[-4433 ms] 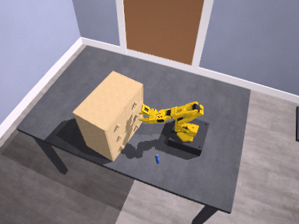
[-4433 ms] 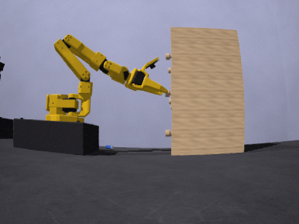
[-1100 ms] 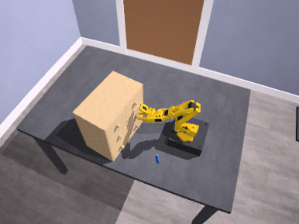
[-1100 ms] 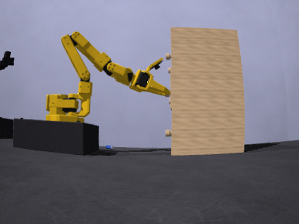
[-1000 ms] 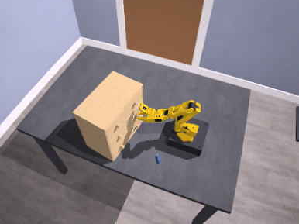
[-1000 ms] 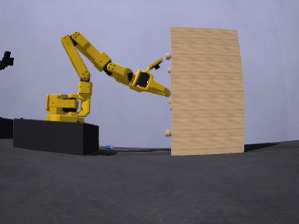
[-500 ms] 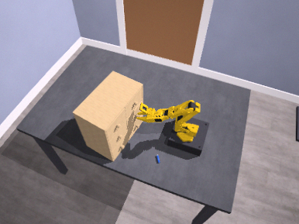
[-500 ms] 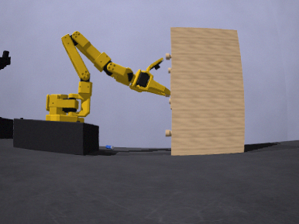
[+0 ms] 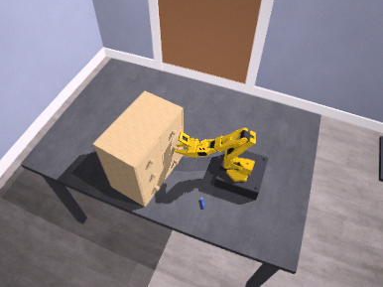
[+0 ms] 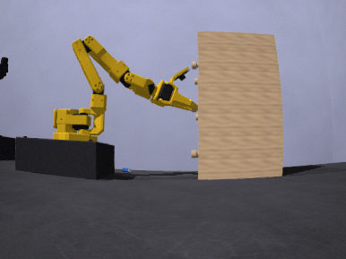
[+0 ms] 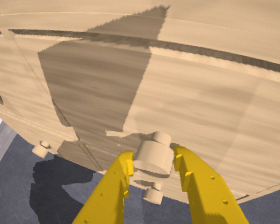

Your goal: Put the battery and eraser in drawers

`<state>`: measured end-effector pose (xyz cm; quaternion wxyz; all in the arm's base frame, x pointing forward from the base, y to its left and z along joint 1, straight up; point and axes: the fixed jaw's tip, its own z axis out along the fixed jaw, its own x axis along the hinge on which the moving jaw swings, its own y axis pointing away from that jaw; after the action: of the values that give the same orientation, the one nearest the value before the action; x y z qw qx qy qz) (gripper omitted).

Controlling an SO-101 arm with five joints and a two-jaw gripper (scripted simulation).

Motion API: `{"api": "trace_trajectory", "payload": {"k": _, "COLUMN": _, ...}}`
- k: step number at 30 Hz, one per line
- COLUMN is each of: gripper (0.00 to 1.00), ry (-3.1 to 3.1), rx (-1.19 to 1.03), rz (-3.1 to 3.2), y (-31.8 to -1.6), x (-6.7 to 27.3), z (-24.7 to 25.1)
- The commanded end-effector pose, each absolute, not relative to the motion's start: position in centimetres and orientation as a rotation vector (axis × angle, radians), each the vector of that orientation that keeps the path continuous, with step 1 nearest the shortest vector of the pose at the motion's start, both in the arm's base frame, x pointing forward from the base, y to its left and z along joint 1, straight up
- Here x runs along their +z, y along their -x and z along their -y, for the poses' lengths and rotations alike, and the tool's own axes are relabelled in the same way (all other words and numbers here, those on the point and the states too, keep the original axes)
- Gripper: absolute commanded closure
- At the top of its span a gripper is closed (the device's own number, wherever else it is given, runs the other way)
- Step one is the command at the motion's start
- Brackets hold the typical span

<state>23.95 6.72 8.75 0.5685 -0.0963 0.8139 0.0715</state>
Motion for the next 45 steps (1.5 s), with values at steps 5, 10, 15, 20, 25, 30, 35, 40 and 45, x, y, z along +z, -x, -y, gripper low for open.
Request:
{"api": "trace_trajectory", "payload": {"k": 5, "gripper": 1.0, "ry": 0.218, "rx": 0.153, "rz": -1.912, "y": -24.34, "x": 8.72, "z": -6.43}}
{"api": "trace_trajectory", "payload": {"k": 10, "gripper": 1.0, "ry": 0.218, "rx": 0.153, "rz": -1.912, "y": -24.34, "x": 8.72, "z": -6.43}}
{"api": "trace_trajectory", "payload": {"k": 15, "gripper": 1.0, "ry": 0.22, "rx": 0.157, "rz": -1.912, "y": -24.22, "x": 8.71, "z": -6.5}}
{"api": "trace_trajectory", "payload": {"k": 20, "gripper": 1.0, "ry": 0.222, "rx": 0.162, "rz": -1.913, "y": -24.08, "x": 8.7, "z": -6.6}}
{"api": "trace_trajectory", "payload": {"k": 25, "gripper": 1.0, "ry": 0.223, "rx": 0.166, "rz": -1.914, "y": -23.99, "x": 8.69, "z": -6.66}}
{"api": "trace_trajectory", "payload": {"k": 30, "gripper": 0.98, "ry": 0.223, "rx": 0.166, "rz": -1.914, "y": -23.99, "x": 8.69, "z": -6.66}}
{"api": "trace_trajectory", "payload": {"k": 35, "gripper": 0.94, "ry": 0.223, "rx": 0.166, "rz": -1.914, "y": -23.99, "x": 8.69, "z": -6.66}}
{"api": "trace_trajectory", "payload": {"k": 40, "gripper": 0.9, "ry": 0.223, "rx": 0.166, "rz": -1.914, "y": -23.99, "x": 8.69, "z": -6.66}}
{"api": "trace_trajectory", "payload": {"k": 45, "gripper": 0.88, "ry": 0.223, "rx": 0.166, "rz": -1.914, "y": -23.99, "x": 8.69, "z": -6.66}}
